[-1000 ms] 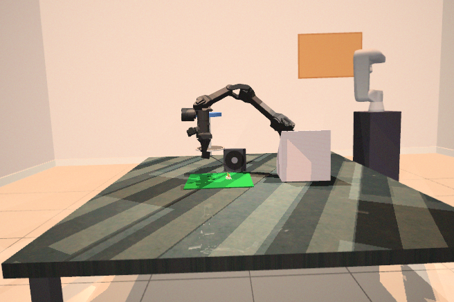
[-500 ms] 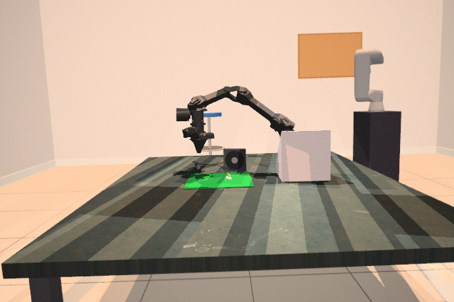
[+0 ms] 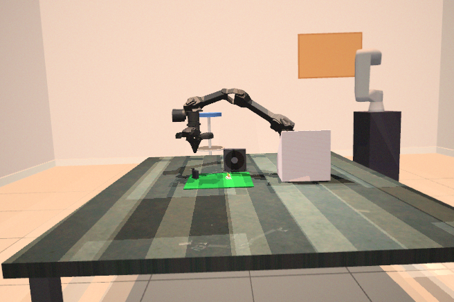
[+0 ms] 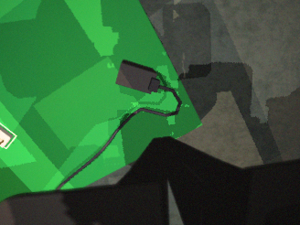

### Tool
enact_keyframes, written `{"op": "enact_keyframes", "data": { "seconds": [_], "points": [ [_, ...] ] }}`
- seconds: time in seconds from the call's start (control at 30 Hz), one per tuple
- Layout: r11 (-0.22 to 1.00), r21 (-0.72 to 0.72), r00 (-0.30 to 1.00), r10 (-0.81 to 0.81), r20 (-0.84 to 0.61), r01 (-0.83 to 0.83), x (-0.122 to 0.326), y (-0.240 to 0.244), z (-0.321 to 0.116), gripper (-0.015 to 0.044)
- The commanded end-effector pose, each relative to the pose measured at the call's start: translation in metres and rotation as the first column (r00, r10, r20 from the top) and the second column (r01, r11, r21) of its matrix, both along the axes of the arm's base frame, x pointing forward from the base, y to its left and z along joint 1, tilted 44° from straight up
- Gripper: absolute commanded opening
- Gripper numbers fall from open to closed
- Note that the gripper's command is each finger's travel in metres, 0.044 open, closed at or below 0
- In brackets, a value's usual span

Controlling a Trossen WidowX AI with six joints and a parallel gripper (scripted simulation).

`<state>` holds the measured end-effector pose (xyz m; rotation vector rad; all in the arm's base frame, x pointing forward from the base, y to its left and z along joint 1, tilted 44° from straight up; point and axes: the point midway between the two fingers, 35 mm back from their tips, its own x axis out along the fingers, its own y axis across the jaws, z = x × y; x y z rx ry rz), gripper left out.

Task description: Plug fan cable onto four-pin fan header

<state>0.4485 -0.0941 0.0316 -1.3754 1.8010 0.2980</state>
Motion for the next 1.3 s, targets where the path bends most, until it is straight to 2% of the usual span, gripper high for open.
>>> {"op": "enact_keyframes", "data": {
  "seconds": [0.0, 0.63, 1.27],
  "points": [
    [1.0, -0.005, 0.999, 0.029, -0.031, -0.029, 0.001, -0.002, 0.001, 0.0],
    [0.976, 0.216, 0.998, 0.025, -0.049, -0.014, -0.008, -0.012, -0.017, 0.0],
    [0.888, 0.459, 0.999, 0.045, -0.021, -0.031, -0.014, -0.019, -0.031, 0.0]
  ]
}}
